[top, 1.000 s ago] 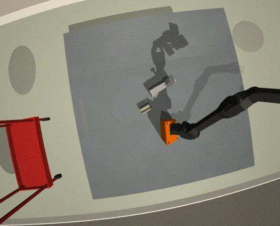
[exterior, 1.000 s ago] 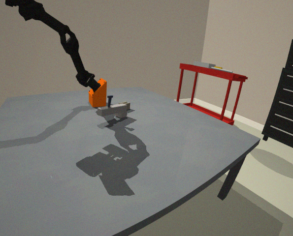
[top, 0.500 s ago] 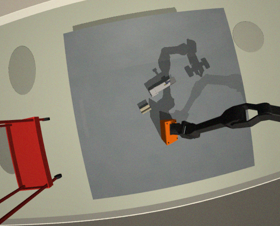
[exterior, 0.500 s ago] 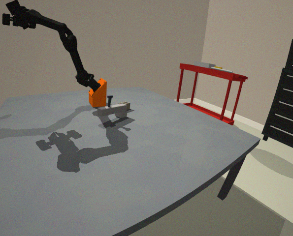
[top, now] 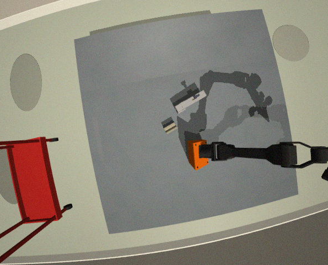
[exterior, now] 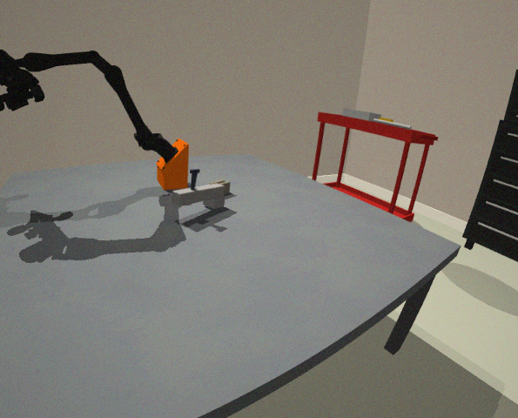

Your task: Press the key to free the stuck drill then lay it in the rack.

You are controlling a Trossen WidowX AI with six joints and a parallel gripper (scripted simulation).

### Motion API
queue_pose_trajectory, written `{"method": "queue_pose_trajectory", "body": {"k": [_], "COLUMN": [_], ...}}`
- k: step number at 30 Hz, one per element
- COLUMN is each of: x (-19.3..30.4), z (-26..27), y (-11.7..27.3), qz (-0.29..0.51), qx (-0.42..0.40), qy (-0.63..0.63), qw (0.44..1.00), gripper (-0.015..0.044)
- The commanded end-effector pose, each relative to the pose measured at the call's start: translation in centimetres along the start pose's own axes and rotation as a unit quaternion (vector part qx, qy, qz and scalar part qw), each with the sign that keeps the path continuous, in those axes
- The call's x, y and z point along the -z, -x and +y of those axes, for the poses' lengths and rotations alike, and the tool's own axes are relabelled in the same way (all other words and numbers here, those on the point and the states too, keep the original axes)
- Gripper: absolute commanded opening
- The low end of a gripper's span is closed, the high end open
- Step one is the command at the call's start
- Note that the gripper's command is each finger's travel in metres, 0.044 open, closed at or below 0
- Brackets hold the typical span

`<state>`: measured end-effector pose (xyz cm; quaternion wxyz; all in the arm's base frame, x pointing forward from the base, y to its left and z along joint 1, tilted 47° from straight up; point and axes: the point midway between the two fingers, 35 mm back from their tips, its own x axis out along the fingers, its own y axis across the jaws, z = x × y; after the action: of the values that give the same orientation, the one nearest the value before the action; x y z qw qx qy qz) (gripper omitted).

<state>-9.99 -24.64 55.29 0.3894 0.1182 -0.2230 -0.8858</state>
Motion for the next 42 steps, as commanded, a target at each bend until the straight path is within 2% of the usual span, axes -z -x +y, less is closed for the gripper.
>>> {"method": "queue_pose_trajectory", "body": {"k": [1, 11, 16, 22, 27, 31, 37, 42], "x": [5.8, 18.5, 25.9, 33.8, 38.6, 41.0, 45.6, 48.0], "z": [3.4, 10.2, 12.6, 13.2, 11.7, 10.1, 4.6, -1.8], "y": [-0.4, 3.7, 8.5, 16.0, 23.6, 27.6, 35.8, 41.6], "qz": [0.072, 0.21, 0.268, 0.311, 0.335, 0.335, 0.301, 0.241], "qx": [-0.04, -0.15, -0.211, -0.283, -0.353, -0.384, -0.439, -0.475], "qy": [0.067, 0.187, 0.284, 0.404, 0.479, 0.529, 0.646, 0.732], "qw": [0.994, 0.948, 0.896, 0.813, 0.731, 0.678, 0.547, 0.425], "gripper": [0.0, 0.0, 0.0, 0.0, 0.0, 0.0, 0.0, 0.0]}}
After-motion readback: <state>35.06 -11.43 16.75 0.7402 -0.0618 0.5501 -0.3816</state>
